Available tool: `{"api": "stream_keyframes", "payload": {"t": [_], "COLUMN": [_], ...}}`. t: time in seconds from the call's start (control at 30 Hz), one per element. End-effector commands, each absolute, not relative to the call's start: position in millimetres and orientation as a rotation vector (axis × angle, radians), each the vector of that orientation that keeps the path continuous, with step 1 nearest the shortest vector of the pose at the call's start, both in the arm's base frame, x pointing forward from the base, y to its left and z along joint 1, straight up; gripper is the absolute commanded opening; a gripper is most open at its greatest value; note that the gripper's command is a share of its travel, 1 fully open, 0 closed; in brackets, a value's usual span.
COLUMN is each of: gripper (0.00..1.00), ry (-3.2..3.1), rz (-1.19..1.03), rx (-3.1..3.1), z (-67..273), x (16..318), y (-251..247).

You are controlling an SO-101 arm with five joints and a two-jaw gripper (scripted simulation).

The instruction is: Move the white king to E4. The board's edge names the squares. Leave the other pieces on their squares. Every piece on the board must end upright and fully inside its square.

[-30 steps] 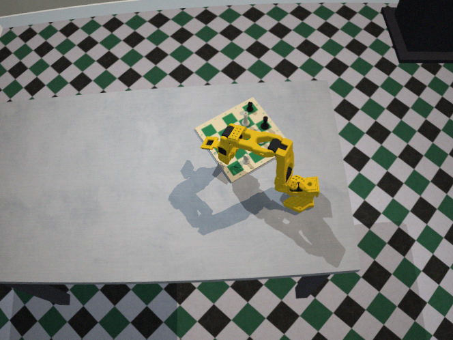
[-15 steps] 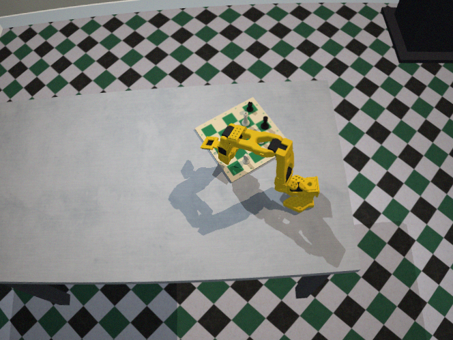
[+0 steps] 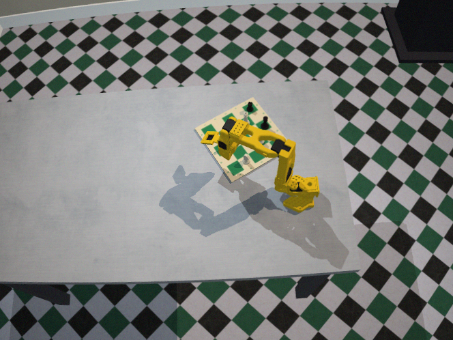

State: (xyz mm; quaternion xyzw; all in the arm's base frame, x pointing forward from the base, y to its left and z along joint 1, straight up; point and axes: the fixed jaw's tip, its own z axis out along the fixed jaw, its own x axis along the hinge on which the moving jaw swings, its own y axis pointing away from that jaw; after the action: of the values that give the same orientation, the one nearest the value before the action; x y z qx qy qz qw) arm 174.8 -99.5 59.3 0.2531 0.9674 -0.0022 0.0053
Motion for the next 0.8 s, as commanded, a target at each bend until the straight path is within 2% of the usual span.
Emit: {"api": "stream_keyframes", "payload": {"t": [0.0, 0.5, 0.7, 0.77], "gripper": [0.00, 0.00, 0.04, 0.04], "ry": [3.017, 2.971, 2.745, 2.745], "rz": [-0.011, -0.031, -0.123, -0.123], "rx": [0.786, 0.795, 1.027, 1.027], "z": [79, 93, 94, 94], "x": [177, 176, 173, 173], "y": [-99, -101, -147, -147]}}
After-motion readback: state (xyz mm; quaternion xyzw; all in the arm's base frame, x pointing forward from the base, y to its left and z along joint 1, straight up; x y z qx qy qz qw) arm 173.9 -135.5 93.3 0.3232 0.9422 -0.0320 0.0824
